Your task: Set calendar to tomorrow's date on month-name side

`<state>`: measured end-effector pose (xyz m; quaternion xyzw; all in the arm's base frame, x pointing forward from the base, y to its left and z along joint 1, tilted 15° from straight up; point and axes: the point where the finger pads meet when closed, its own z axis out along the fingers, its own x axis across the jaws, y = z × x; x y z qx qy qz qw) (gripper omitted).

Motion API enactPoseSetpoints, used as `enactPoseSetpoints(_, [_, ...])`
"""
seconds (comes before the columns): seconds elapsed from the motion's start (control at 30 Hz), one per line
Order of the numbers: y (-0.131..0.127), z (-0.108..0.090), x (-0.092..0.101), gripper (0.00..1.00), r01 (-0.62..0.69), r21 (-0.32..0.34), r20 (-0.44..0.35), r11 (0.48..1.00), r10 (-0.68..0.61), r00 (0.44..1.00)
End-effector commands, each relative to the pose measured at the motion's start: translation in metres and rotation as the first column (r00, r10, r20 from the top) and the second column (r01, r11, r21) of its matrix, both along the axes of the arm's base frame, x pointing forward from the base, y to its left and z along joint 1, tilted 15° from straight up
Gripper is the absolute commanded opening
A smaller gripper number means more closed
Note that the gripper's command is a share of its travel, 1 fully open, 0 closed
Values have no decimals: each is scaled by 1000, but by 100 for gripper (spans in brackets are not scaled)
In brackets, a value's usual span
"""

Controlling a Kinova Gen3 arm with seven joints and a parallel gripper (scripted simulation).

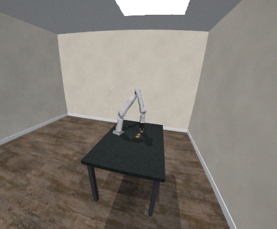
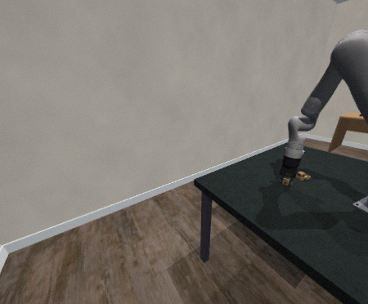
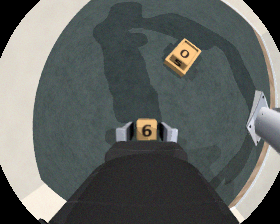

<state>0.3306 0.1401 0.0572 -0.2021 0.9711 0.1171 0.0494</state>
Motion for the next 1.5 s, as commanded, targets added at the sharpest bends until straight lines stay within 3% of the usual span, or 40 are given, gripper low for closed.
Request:
enactPoseSetpoints(0.0, [-1,0,0,87,2,-1,0,1000,-2,1000])
enactPoseSetpoints(1.13, [-1,0,0,87,2,-1,0,1000,-2,1000])
enactPoseSetpoints(1.17, [-1,0,0,57,2,-1,0,1000,-2,1000])
enactPoseSetpoints(1.47, [-1,0,0,57,2,-1,0,1000,-2,1000])
